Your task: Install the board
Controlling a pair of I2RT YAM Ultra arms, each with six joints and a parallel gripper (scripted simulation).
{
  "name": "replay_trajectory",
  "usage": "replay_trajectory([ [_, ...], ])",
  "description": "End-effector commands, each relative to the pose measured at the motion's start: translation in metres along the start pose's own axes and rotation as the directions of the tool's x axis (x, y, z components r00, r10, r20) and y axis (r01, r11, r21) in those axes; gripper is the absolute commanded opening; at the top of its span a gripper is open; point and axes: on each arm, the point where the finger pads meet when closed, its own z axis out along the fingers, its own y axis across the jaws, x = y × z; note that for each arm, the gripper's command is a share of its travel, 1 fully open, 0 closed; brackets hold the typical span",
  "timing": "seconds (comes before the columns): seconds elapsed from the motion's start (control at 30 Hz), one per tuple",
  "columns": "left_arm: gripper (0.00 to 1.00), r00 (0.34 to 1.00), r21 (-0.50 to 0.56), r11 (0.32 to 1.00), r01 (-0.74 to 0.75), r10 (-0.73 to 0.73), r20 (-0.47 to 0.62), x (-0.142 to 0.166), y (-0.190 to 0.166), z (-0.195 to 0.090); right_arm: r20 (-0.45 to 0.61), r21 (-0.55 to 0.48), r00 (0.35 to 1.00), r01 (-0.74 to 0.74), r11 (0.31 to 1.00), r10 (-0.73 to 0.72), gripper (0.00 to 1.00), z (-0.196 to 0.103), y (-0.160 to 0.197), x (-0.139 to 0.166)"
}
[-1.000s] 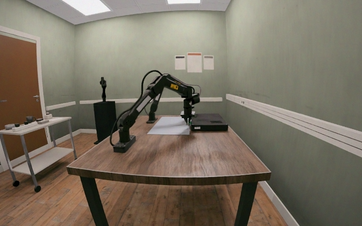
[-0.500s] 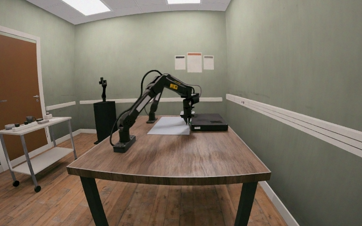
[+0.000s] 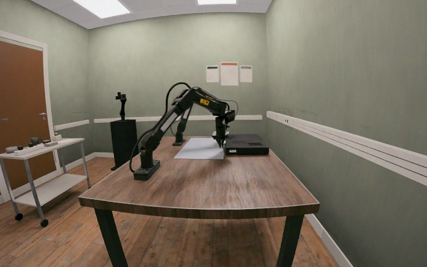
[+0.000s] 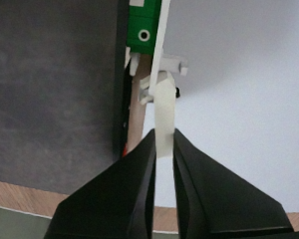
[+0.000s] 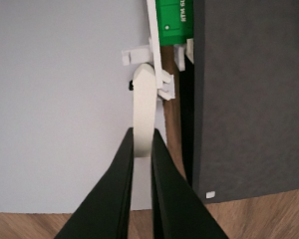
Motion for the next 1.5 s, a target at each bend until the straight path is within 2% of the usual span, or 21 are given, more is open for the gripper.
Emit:
replay_trajectory([
  [0.0,0.03,1.0,-0.023,1.0,0.018,-0.018,-0.014,-0.001,0.004,-0.006,0.014,0.032,1.0,-0.024,0.999,0.023,0.03,-0.009,-0.004,-0.002],
  [0.27,0.03,1.0,-0.027,0.999,0.018,-0.018,-0.013,-0.001,0.004,-0.006,0.006,0.026,1.0,-0.025,0.999,0.025,0.03,-0.009,-0.003,0.0],
  [0.53,0.03,0.984,-0.03,0.984,0.177,-0.177,-0.009,-0.002,-0.001,-0.005,0.023,0.067,0.987,-0.16,0.985,0.158,0.03,-0.009,0.002,-0.004],
  [1.07,0.03,0.983,-0.03,0.982,0.184,-0.185,-0.009,-0.002,-0.002,-0.005,0.019,0.069,0.984,-0.178,0.982,0.177,0.03,-0.009,0.0,-0.002],
  [1.2,0.03,0.948,-0.032,0.948,0.318,-0.318,-0.005,-0.002,-0.003,-0.005,0.042,0.106,0.951,-0.311,0.945,0.308,0.03,-0.009,-0.002,-0.006],
  [1.3,0.03,0.951,-0.032,0.951,0.308,-0.308,-0.005,-0.003,-0.004,-0.005,0.042,0.097,0.954,-0.299,0.949,0.296,0.03,-0.009,0.001,-0.006],
  [1.47,0.03,0.922,-0.027,0.921,0.388,-0.388,0.006,-0.007,-0.008,-0.005,0.046,0.118,0.928,-0.373,0.92,0.37,0.03,-0.009,0.008,-0.007],
])
